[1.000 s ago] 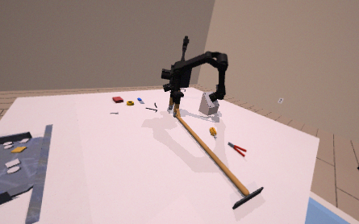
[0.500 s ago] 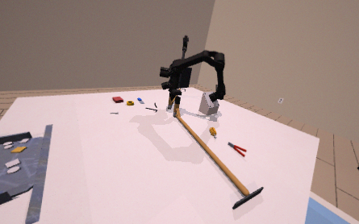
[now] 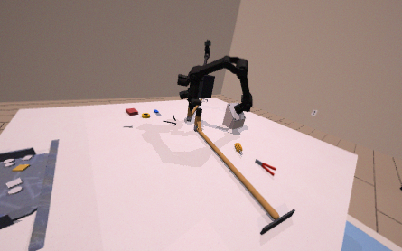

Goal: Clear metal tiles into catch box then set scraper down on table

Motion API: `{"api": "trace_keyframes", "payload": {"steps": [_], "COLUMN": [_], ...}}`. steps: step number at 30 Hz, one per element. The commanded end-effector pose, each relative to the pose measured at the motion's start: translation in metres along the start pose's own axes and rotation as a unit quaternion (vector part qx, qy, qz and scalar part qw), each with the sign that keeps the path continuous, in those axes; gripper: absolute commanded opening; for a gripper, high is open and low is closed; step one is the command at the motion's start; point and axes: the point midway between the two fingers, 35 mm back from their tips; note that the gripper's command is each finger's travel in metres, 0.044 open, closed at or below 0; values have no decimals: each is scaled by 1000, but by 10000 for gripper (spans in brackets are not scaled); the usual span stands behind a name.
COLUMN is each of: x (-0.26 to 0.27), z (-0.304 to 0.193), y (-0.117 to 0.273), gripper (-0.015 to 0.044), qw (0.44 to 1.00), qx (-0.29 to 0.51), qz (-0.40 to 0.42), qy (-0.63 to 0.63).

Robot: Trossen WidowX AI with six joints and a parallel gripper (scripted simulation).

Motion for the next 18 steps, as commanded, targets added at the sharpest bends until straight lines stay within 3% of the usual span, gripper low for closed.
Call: {"api": "trace_keyframes", "payload": {"steps": [1,18], "x": [-11,-38], "z": [3,11], "y": [0,1], "gripper": [0,0], "qw": [1000,1000], "qx": [1,0], "qz": [-5,-7], "qy": [0,0]}}
Point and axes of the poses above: the point midway between the two fingers, 35 mm back from their tips, its own y axis back along the fingers, its own x axis across the jaws, z = x × y, and after that the axes turned 14 degrees about -y, right-handed
